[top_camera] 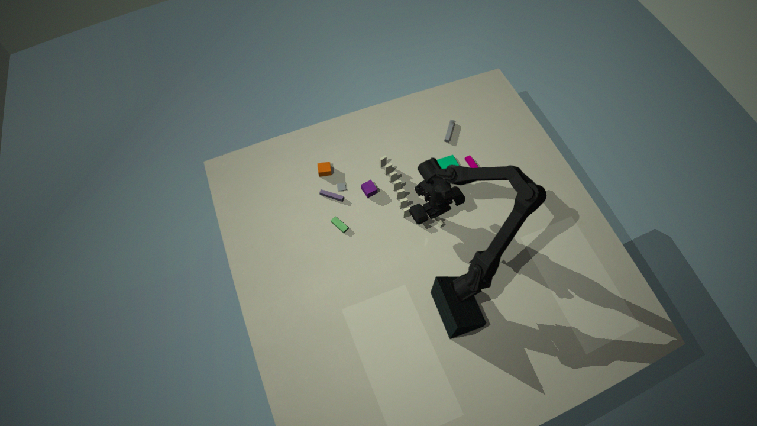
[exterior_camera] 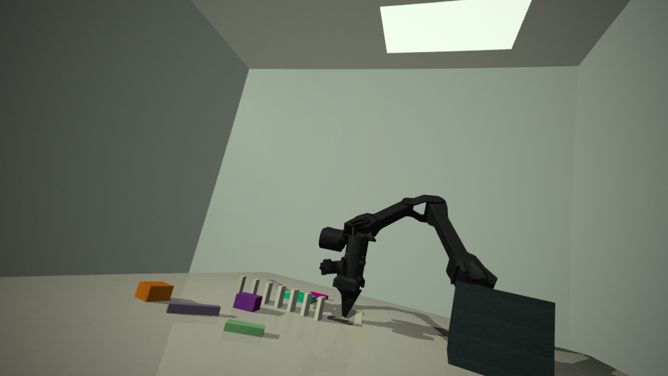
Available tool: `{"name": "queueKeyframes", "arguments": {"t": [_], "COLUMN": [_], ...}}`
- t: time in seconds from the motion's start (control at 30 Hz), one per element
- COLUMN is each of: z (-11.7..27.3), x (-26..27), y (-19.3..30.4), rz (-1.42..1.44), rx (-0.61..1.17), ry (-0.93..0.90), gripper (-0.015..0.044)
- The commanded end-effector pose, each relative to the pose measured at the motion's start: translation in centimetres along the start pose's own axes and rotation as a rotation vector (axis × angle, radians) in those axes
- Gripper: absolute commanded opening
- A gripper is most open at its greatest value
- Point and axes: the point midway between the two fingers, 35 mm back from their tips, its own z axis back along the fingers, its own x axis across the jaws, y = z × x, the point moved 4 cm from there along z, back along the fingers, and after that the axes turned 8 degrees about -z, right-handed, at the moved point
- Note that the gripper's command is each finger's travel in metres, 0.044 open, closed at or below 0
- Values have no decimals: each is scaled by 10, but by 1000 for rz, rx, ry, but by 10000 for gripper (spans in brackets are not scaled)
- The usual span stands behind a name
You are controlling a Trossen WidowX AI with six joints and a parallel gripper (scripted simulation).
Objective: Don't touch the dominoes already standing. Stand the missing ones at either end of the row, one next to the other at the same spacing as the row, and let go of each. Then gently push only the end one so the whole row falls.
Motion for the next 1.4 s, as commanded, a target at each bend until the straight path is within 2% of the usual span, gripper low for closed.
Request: {"name": "queueKeyframes", "arguments": {"t": [0.0, 0.07, 0.37, 0.5, 0.83, 0.97, 1.17, 1.37], "z": [-1, 8, 121, 152, 154, 155, 155, 155], "x": [0, -1, -6, -8, -11, -66, -148, -189], "y": [1, 0, -4, -5, -5, 11, 61, 106], "rz": [4, 4, 5, 6, 3, -46, -134, -195], "rx": [1, 1, 1, 2, 2, 2, 2, 4], "ry": [5, 5, 0, -1, -2, -14, -11, 7], "gripper": [25, 25, 25, 25, 25, 25, 25, 25]}}
